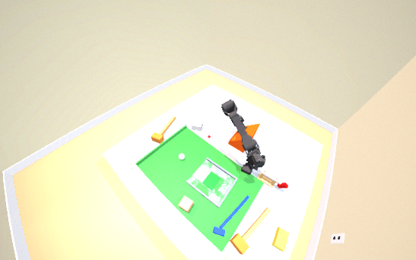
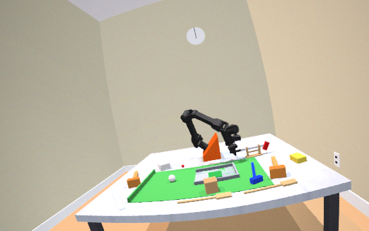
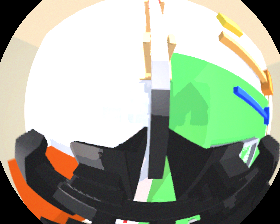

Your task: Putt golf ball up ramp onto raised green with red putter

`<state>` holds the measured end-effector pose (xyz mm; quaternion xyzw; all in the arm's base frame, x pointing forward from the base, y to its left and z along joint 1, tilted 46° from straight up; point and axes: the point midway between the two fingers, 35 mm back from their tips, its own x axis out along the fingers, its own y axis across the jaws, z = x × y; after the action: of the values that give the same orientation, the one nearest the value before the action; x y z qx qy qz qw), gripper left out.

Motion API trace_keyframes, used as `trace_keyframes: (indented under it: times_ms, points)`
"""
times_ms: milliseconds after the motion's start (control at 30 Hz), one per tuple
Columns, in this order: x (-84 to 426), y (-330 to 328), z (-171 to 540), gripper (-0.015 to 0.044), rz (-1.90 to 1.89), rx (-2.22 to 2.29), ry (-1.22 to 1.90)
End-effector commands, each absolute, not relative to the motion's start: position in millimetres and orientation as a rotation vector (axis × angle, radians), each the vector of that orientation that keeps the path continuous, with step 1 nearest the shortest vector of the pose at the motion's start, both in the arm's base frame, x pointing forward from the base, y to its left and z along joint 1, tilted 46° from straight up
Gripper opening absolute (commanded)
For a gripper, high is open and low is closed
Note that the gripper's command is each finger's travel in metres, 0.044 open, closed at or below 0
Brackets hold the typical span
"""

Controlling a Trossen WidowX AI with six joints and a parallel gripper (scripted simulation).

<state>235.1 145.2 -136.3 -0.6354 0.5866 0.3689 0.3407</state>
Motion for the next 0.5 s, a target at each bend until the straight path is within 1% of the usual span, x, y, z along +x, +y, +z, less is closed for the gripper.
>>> trace_keyframes:
  times_ms: [0,167,467]
  points:
    - [235,145,-136,0.0033,0.96,-1.653,1.526]
    - [235,146,-135,0.0,0.96,-1.653,1.526]
    - [236,180,-106,0.0,0.963,-1.651,1.524]
